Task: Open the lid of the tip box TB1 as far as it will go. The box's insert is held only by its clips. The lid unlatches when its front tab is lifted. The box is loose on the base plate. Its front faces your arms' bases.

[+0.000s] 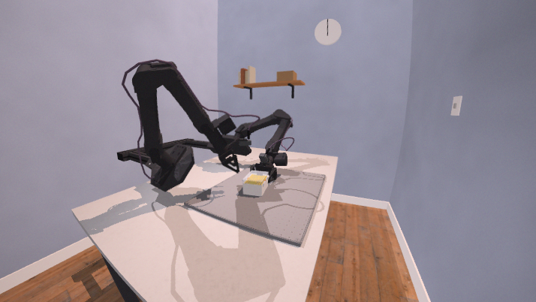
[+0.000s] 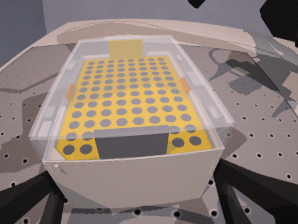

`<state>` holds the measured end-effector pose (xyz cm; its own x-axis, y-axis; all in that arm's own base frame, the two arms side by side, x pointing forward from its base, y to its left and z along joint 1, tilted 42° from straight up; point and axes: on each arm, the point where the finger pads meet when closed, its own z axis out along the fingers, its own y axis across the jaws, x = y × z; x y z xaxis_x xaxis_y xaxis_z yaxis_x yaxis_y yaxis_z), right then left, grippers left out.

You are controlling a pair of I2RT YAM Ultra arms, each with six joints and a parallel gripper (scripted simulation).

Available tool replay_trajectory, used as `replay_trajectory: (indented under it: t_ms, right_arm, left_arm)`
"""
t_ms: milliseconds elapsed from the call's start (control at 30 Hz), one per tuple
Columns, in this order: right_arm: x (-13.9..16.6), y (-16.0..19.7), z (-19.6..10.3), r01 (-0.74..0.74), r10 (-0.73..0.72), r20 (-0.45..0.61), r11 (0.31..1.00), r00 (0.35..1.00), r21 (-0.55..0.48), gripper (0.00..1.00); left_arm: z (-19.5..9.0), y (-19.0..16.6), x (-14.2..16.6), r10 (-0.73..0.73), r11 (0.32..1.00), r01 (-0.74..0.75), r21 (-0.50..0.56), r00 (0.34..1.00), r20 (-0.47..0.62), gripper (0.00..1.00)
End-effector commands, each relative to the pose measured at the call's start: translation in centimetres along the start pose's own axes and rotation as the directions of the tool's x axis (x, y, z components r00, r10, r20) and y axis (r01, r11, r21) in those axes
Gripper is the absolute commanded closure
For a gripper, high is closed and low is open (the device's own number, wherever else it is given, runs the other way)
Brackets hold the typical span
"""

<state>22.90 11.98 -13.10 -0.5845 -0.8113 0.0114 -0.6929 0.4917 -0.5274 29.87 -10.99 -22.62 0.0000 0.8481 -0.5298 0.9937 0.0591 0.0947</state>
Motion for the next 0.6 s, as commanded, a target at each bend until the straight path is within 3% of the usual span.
replay_trajectory:
  t_ms: [0, 267, 400, 567]
  right_arm:
    - [-1.13, 0.07, -0.33, 0.001, -0.001, 0.026, 1.000, 1.000, 0.007, 0.00]
    - [-1.13, 0.07, -0.33, 0.001, -0.001, 0.026, 1.000, 1.000, 0.007, 0.00]
    - [-1.13, 0.07, -0.33, 0.001, -0.001, 0.026, 1.000, 1.000, 0.007, 0.00]
    - [-1.13, 0.07, -0.33, 0.001, -0.001, 0.026, 1.000, 1.000, 0.007, 0.00]
  left_arm:
    - [0.63, 1.24, -1.16, 0.030, 0.999, -0.029, -0.022, 0.999, 0.023, 0.00]
    - [0.63, 1.03, -1.12, 0.024, 1.000, -0.024, -0.014, 0.999, 0.022, 0.00]
    - [0.63, 1.03, -1.12, 0.026, 1.000, -0.025, -0.014, 0.999, 0.022, 0.09]
    - [0.25, 0.86, -1.02, 0.025, 1.000, -0.025, -0.015, 0.999, 0.021, 0.10]
